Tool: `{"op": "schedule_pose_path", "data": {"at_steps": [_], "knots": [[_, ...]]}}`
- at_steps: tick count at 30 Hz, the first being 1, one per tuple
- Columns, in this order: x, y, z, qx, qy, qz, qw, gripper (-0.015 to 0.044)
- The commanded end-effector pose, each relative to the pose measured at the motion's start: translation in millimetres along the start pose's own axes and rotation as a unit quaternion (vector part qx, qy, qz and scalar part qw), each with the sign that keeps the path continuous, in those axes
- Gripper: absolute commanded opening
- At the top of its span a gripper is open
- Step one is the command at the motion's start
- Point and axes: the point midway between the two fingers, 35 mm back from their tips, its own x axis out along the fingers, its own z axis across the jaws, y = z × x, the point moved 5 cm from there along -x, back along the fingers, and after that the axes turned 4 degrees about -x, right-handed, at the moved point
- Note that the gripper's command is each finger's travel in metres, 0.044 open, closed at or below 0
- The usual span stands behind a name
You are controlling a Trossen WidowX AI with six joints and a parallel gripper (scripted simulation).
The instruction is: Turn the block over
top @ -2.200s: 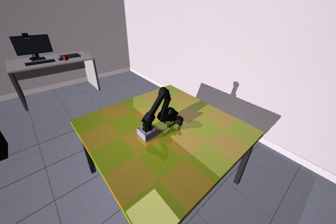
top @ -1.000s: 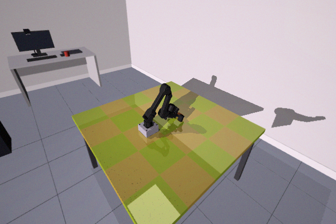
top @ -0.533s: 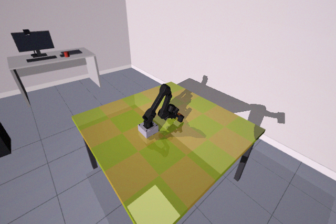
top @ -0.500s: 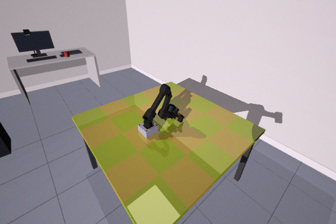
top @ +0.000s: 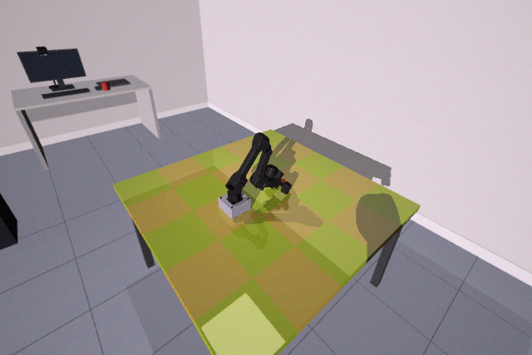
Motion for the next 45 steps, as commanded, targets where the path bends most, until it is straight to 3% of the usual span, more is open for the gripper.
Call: {"op": "schedule_pose_path", "data": {"at_steps": [1, 10, 18, 24, 41, 45], "knots": [[10, -7, -3, 0.002, -0.001, 0.029, 1.0, 0.044], [8, -48, -8, 0.002, -0.011, 0.176, 0.984, 0.044], [-14, -90, -10, -0.005, -0.012, 0.208, 0.978, 0.044], [-37, -88, -6, -0.001, -0.021, 0.276, 0.961, 0.044], [-38, -88, -6, 0.0, -0.022, 0.284, 0.959, 0.044], [-26, -102, -8, 0.002, -0.026, 0.338, 0.941, 0.044]]}}
